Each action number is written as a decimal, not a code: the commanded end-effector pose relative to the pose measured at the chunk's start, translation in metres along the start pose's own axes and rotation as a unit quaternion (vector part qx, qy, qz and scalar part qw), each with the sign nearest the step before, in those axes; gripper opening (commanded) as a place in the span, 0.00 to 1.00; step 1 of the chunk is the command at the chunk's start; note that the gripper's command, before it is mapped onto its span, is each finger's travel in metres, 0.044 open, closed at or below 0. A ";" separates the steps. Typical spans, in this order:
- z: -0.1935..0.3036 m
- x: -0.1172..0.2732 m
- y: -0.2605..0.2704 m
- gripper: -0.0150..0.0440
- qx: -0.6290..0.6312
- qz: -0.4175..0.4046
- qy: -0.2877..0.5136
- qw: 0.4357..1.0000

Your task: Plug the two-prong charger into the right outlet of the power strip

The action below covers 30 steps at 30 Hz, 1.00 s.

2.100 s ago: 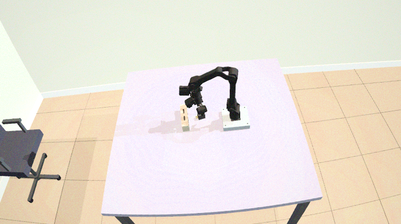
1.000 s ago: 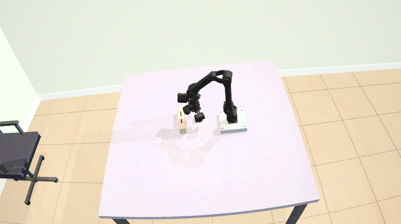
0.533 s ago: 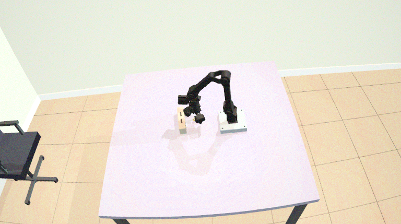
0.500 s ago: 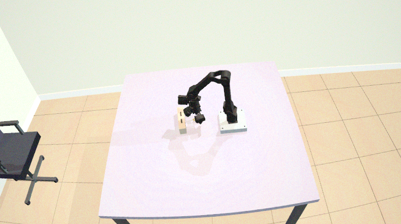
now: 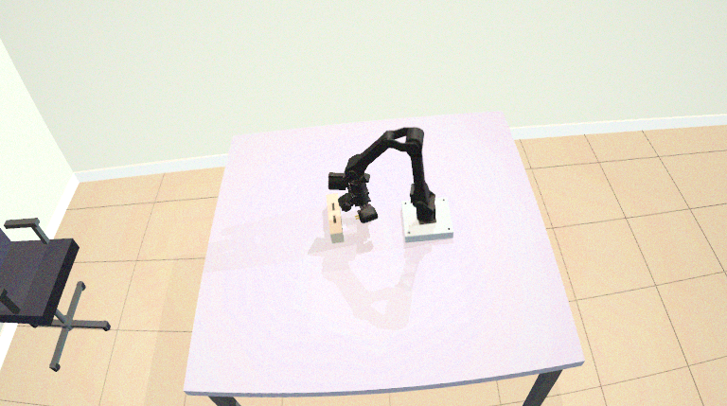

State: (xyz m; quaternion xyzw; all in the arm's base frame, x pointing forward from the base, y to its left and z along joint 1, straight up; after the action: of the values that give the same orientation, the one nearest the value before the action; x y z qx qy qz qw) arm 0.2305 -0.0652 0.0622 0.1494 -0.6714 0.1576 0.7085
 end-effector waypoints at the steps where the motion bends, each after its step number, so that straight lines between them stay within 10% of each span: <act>1: 0.000 0.000 0.000 0.42 0.000 0.000 0.000 1.000; 7: 0.000 0.007 -0.001 0.25 0.000 0.000 0.000 1.000; 30: 0.013 0.036 -0.008 0.25 -0.035 -0.003 0.002 0.999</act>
State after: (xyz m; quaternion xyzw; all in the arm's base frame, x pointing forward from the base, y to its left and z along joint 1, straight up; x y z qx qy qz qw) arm 0.2256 -0.0723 0.1088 0.1353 -0.6767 0.1460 0.7089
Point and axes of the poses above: the point midway between the two fingers, 35 mm back from their tips, its own x axis back along the fingers, its own y axis across the jaws, z = x × y, the point moved 5 cm from there along x, back along the fingers, and after that the axes turned 12 degrees about x, right-handed, at the moved point
